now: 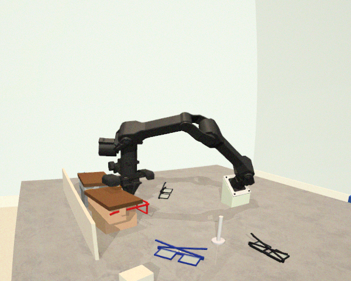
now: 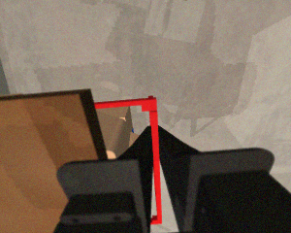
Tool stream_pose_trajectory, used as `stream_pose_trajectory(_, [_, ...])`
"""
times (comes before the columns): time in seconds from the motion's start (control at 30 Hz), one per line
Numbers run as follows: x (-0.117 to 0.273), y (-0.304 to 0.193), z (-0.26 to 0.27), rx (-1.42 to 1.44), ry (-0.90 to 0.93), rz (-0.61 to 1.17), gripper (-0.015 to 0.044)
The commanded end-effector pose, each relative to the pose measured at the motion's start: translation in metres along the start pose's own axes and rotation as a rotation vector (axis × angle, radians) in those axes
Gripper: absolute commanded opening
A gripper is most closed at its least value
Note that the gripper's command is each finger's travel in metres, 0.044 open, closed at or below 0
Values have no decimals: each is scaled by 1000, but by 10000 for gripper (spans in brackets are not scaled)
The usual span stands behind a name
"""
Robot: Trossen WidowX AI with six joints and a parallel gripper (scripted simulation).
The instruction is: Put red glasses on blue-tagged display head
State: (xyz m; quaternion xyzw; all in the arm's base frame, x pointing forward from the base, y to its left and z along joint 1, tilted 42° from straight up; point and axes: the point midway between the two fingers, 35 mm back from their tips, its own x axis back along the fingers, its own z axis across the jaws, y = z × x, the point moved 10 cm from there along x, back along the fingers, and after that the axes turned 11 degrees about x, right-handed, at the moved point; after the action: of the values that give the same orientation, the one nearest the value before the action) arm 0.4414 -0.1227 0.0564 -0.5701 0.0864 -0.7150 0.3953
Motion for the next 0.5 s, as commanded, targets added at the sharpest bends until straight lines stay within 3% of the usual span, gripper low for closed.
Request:
stream_pose_trajectory(0.0, [0, 0, 0, 0, 0, 0, 53])
stream_pose_trajectory(0.07, [0, 0, 0, 0, 0, 0, 105])
stream_pose_trajectory(0.47, [17, 0, 0, -2, -3, -1, 107])
